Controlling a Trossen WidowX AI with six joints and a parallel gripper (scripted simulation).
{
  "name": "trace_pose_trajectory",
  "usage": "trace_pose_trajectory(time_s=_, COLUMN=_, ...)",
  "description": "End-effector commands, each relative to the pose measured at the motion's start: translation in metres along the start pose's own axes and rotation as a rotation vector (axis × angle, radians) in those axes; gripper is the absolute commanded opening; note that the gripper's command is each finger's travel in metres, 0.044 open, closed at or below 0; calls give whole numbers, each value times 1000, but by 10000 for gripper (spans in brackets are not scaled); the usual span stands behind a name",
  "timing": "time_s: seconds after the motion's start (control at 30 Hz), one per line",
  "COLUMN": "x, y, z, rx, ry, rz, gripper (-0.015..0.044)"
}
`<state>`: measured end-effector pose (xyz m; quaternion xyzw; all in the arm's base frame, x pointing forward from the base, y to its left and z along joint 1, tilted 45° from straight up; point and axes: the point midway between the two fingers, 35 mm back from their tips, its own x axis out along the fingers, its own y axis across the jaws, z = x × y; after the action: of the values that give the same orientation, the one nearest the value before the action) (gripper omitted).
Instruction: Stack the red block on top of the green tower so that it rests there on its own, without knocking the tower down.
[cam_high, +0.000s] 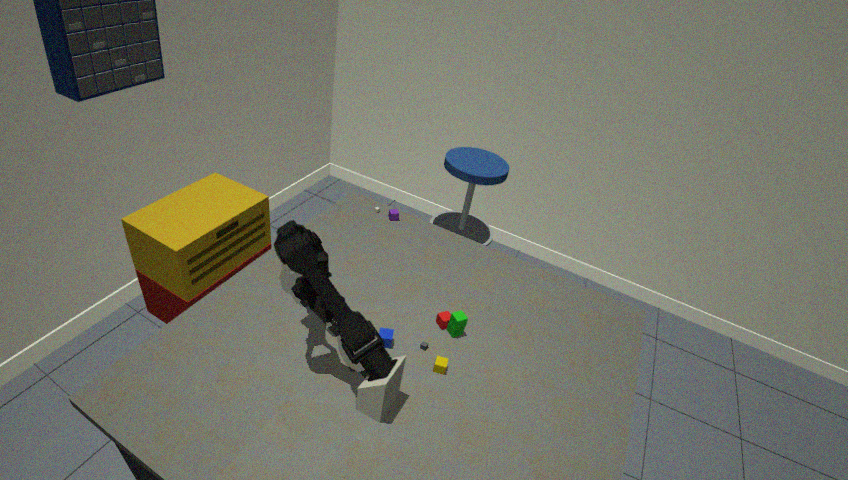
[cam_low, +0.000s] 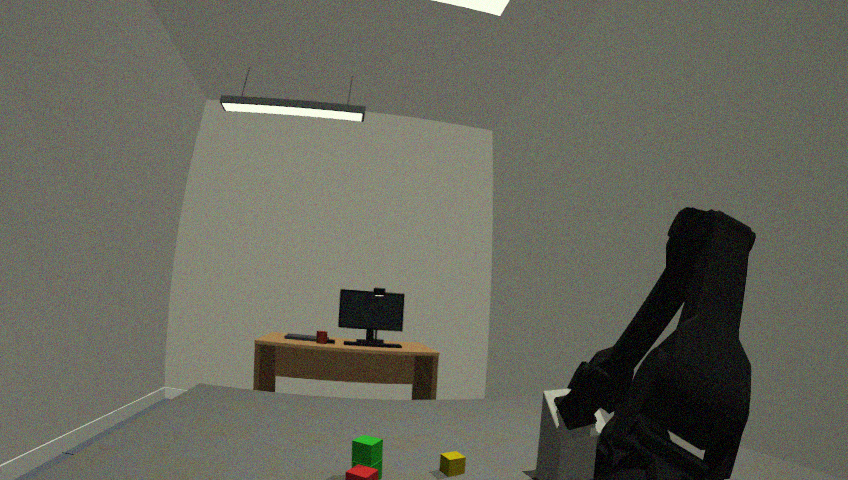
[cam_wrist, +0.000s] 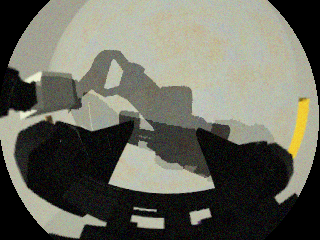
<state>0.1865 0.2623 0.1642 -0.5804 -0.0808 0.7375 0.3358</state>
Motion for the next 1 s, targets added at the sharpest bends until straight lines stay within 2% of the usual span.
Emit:
trace_pose_trajectory(time_s=0.0, x=-2, y=3, z=-27, rx=119, ry=12, rz=3, gripper=440)
trace_pose_trajectory(time_s=0.5, x=-19, y=50, z=-153, rx=708, ry=39, rz=-12, gripper=440)
trace_pose_trajectory(time_s=0.97, x=-43, y=142, z=-241, rx=1274, ry=21, rz=-75, gripper=440)
